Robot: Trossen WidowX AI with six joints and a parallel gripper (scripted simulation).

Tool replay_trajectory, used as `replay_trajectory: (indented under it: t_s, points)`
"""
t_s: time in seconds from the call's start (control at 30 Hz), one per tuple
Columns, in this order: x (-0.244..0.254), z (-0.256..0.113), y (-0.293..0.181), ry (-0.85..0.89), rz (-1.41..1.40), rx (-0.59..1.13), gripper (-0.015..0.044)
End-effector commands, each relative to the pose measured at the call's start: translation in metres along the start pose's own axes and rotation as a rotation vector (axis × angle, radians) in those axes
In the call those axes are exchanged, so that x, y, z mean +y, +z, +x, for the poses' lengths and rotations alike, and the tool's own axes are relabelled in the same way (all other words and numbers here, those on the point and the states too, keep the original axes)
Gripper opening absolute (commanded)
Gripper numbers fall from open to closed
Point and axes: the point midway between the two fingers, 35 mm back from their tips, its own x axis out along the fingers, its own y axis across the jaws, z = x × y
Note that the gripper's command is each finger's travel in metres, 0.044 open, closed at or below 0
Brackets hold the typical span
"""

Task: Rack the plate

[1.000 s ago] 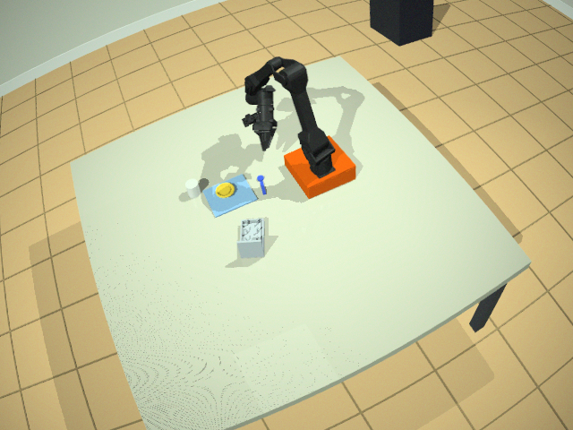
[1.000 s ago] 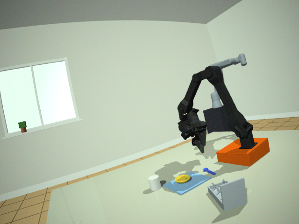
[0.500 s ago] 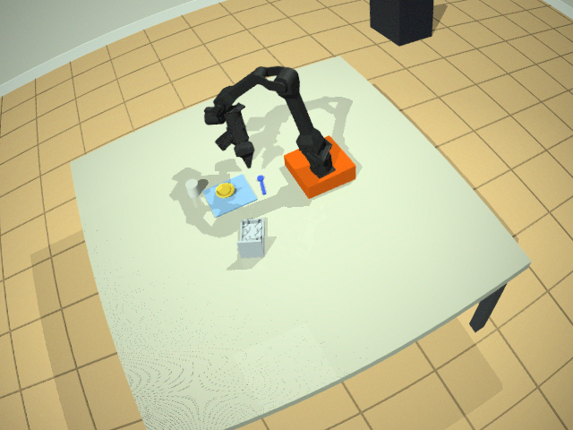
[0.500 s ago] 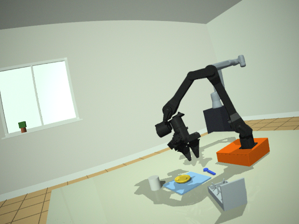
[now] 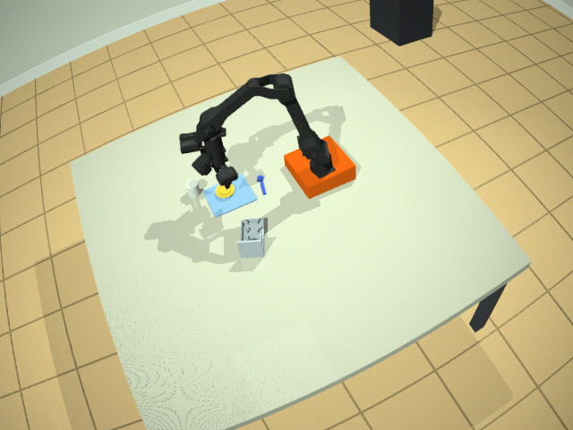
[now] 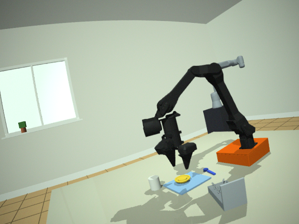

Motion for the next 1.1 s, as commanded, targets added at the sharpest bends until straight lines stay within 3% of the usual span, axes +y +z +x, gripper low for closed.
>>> replay_trajectory:
  t_s: [0.0,1.07]
  points:
    - [-0.002,0.0,0.002,-0.022,0.012,-0.001,0.04]
    - [-0.002,0.05,0.001,-0.022,0.012,0.0,0.04]
